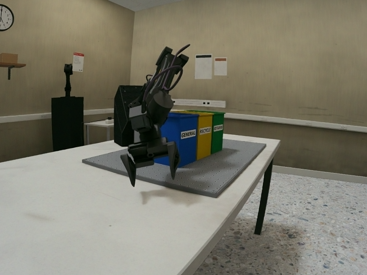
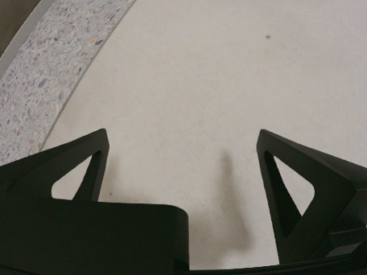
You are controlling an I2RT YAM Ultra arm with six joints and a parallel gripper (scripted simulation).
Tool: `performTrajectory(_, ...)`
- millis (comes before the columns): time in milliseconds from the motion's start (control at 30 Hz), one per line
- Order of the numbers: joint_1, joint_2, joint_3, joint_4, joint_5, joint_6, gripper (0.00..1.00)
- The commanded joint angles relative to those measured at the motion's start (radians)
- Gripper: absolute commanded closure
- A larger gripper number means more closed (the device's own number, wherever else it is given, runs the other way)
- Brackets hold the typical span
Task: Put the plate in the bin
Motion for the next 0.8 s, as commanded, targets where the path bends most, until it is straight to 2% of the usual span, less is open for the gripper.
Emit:
performTrajectory(0,-0.025,-0.047,0.034,0.011,0.023,-0.011,0.0)
performTrajectory(533,-0.025,-0.047,0.034,0.011,0.023,-0.011,0.0)
performTrajectory(633,-0.03,-0.022,0.026,0.086,-0.079,0.02,0.0)
performTrajectory(767,0.026,-0.063,0.033,0.062,-0.029,0.01,0.0)
